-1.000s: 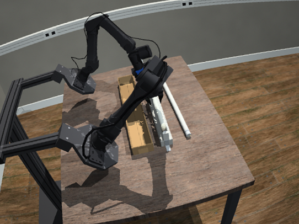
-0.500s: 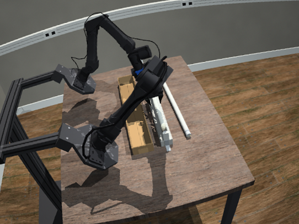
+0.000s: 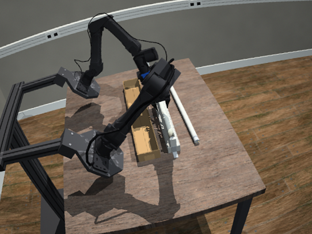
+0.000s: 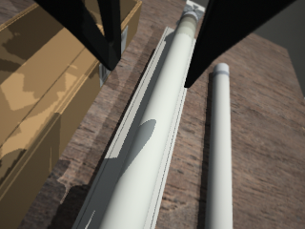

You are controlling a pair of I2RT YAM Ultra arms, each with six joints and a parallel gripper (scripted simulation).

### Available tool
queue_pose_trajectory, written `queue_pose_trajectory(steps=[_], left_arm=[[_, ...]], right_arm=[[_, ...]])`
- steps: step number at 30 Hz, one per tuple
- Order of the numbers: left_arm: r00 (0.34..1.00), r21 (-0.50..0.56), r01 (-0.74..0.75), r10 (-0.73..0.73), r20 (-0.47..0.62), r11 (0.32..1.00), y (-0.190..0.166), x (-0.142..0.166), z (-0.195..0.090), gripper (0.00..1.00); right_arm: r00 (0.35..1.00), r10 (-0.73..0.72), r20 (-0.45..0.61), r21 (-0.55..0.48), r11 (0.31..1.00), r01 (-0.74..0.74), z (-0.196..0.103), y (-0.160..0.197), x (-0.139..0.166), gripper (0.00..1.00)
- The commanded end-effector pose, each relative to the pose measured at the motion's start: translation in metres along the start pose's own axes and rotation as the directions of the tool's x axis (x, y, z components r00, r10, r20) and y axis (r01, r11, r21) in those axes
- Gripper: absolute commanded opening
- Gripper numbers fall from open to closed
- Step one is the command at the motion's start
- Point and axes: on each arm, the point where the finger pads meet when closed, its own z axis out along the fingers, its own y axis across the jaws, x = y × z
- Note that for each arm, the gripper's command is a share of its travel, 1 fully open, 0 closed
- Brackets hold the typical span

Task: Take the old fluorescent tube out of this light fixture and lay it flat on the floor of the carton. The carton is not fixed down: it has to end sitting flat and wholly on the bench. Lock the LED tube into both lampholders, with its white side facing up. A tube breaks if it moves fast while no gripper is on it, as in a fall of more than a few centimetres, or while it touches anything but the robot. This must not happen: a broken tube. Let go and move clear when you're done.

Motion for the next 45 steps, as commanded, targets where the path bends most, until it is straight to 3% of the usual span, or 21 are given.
queue_pose_trajectory(steps=[1, 15, 20, 24, 33, 37, 40, 42, 43, 45], left_arm=[[1.0, -0.033, 0.011, -0.01, 0.015, 0.999, 0.016, -0.003, -0.003, 0.49], [0.999, -0.052, 0.033, -0.031, 0.038, 0.998, 0.019, -0.007, -0.016, 0.49], [0.989, -0.088, 0.142, -0.138, 0.051, 0.986, 0.032, -0.003, -0.014, 0.49], [0.981, -0.085, 0.188, -0.184, 0.055, 0.978, 0.034, -0.004, -0.008, 0.49], [0.902, -0.132, 0.426, -0.408, 0.14, 0.895, 0.064, -0.005, -0.012, 0.49], [0.817, -0.137, 0.57, -0.54, 0.203, 0.81, 0.082, -0.006, -0.012, 0.49], [0.797, -0.136, 0.595, -0.559, 0.229, 0.792, 0.086, -0.009, -0.018, 0.49], [0.754, -0.131, 0.649, -0.611, 0.241, 0.749, 0.092, -0.005, -0.015, 0.49], [0.704, -0.158, 0.702, -0.643, 0.302, 0.695, 0.109, -0.002, -0.031, 0.49], [0.639, -0.125, 0.761, -0.7, 0.319, 0.637, 0.113, -0.003, -0.024, 0.49]], right_arm=[[0.997, 0.04, 0.069, 0.025, 0.999, -0.042, -0.02, -0.016, -0.013, 0.49], [0.996, 0.057, 0.074, 0.025, 0.998, -0.059, -0.026, -0.02, -0.011, 0.49], [0.975, 0.201, 0.097, 0.011, 0.979, -0.203, -0.012, -0.039, -0.003, 0.49], [0.975, 0.212, 0.062, -0.026, 0.977, -0.211, 0.005, -0.02, 0.011, 0.49], [0.84, 0.526, 0.136, -0.051, 0.85, -0.524, 0.016, -0.069, 0.043, 0.49], [0.697, 0.69, 0.196, -0.057, 0.718, -0.694, 0.018, -0.104, 0.069, 0.49], [0.677, 0.706, 0.208, -0.075, 0.702, -0.709, 0.018, -0.105, 0.069, 0.49], [0.607, 0.762, 0.227, -0.075, 0.635, -0.769, 0.02, -0.119, 0.086, 0.49], [0.536, 0.803, 0.263, -0.066, 0.569, -0.82, 0.016, -0.137, 0.101, 0.49], [0.447, 0.844, 0.296, -0.089, 0.49, -0.867, 0.016, -0.149, 0.115, 0.49]])
